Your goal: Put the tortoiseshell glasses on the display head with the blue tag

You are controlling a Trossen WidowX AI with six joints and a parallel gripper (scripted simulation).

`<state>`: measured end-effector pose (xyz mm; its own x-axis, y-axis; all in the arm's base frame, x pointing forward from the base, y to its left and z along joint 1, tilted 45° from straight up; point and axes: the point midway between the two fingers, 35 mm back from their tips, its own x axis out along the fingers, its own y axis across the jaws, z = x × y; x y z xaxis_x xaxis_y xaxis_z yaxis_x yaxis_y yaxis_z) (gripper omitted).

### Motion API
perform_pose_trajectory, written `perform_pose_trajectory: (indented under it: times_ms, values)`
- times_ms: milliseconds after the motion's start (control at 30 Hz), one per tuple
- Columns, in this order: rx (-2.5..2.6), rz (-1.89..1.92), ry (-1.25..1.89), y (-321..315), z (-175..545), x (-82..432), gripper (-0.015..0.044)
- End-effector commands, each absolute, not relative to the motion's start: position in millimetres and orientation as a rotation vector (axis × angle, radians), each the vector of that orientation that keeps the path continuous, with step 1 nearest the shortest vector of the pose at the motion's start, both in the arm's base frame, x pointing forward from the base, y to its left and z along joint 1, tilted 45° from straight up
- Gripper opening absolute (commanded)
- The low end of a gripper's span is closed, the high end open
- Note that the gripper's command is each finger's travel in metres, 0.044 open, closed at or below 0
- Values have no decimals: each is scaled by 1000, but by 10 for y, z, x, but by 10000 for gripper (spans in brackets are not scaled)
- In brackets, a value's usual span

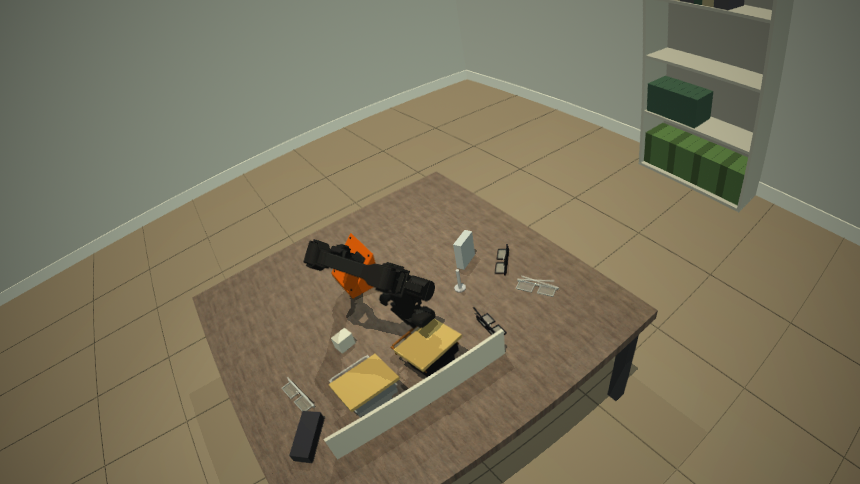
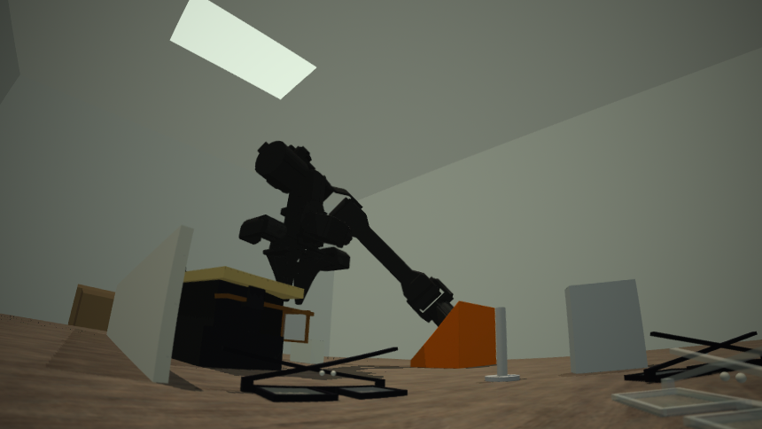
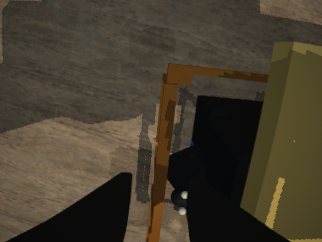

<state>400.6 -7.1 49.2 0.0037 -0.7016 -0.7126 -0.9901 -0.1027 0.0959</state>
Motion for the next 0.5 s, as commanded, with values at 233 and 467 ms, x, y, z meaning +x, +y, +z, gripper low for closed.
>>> perform_pose_trajectory:
  times_ms: [233, 467]
  values:
    - [-1833, 888, 1758, -57, 561, 3646, 107]
    - [-1833, 890, 1758, -4, 652, 3450, 107]
